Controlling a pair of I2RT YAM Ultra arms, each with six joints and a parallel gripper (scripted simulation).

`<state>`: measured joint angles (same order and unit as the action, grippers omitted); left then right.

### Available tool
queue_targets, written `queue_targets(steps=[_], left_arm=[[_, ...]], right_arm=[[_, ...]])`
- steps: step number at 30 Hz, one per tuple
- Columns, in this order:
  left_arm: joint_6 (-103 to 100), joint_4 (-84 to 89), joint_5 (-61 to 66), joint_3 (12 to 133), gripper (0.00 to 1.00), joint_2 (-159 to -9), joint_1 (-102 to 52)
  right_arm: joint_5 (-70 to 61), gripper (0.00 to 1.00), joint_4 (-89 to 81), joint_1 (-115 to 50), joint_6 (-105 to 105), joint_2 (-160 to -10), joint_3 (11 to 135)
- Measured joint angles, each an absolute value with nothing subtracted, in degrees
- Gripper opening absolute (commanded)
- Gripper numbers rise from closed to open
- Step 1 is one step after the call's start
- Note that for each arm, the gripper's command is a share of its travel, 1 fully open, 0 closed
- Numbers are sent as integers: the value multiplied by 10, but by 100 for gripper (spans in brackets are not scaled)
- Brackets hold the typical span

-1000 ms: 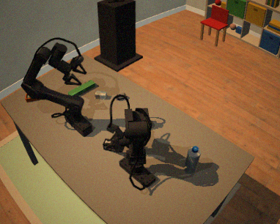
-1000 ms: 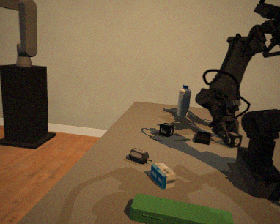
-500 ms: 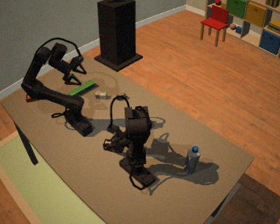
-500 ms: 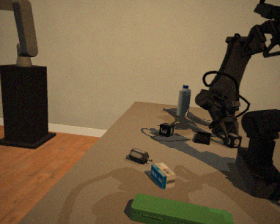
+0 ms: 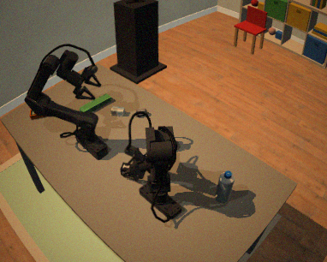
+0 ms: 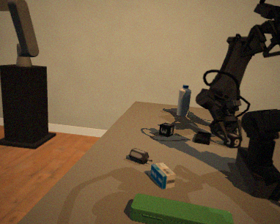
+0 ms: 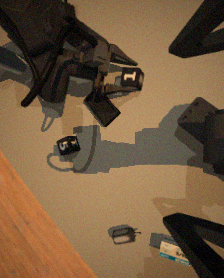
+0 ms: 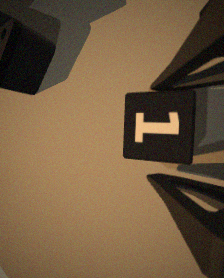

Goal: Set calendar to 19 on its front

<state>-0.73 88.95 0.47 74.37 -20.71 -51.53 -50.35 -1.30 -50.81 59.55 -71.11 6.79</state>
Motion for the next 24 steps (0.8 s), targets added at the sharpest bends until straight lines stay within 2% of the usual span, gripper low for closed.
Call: queue_targets(steps=[8,11,24], left_arm=[[-7,889,5,744,100,-207,-515],[-7,889,5,744,100,-207,-515],[-7,889,5,744,100,-207,-515]], right_arm=[[-510,69,-79,-477,618,-673,78],[-515,100,-105,-465,634,-667,84],[-529,100,-350,-334,816,-649,150]])
